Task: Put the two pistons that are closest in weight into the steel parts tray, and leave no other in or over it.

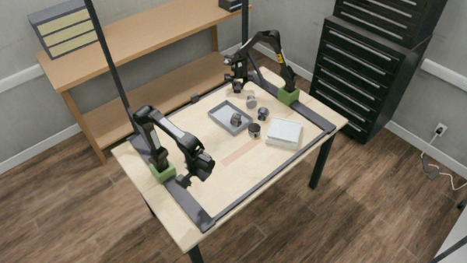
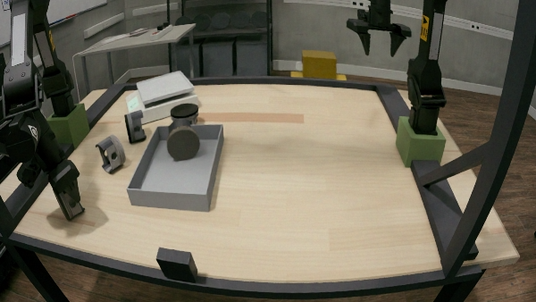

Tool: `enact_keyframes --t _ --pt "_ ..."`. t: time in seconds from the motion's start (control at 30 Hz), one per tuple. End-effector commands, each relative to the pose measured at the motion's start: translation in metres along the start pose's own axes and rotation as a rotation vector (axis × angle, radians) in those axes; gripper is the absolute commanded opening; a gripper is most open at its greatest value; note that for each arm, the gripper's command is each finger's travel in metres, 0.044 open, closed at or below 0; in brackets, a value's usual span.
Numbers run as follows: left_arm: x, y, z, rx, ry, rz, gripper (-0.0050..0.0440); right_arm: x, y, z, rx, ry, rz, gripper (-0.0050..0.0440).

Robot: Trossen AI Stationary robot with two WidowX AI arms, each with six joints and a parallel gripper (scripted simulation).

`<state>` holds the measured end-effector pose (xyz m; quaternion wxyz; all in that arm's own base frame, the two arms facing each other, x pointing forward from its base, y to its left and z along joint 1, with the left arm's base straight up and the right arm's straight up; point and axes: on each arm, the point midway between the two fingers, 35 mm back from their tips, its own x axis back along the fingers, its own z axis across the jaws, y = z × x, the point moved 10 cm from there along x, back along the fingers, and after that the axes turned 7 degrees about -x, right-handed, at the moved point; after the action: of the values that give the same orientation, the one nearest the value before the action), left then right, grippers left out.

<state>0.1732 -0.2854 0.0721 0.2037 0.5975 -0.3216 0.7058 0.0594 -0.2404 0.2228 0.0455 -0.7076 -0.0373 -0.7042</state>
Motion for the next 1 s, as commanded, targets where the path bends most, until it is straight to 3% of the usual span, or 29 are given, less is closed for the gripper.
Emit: enact_keyframes --t 0.0,0.6,0.97 --pt "0.007 -0.001 0.003 0.005 0.026 -0.008 0.0158 0.008 0.002 0.001 0.006 0.007 -0.032 0.0400" --pt "0.007 -0.001 0.003 0.005 0.026 -0.007 0.0158 0.008 0.002 0.001 0.006 0.007 -0.032 0.0400" --pt "0.028 -0.006 0.007 0.009 0.046 -0.014 0.0158 0.008 0.002 0.001 0.006 0.007 -0.032 0.0400"
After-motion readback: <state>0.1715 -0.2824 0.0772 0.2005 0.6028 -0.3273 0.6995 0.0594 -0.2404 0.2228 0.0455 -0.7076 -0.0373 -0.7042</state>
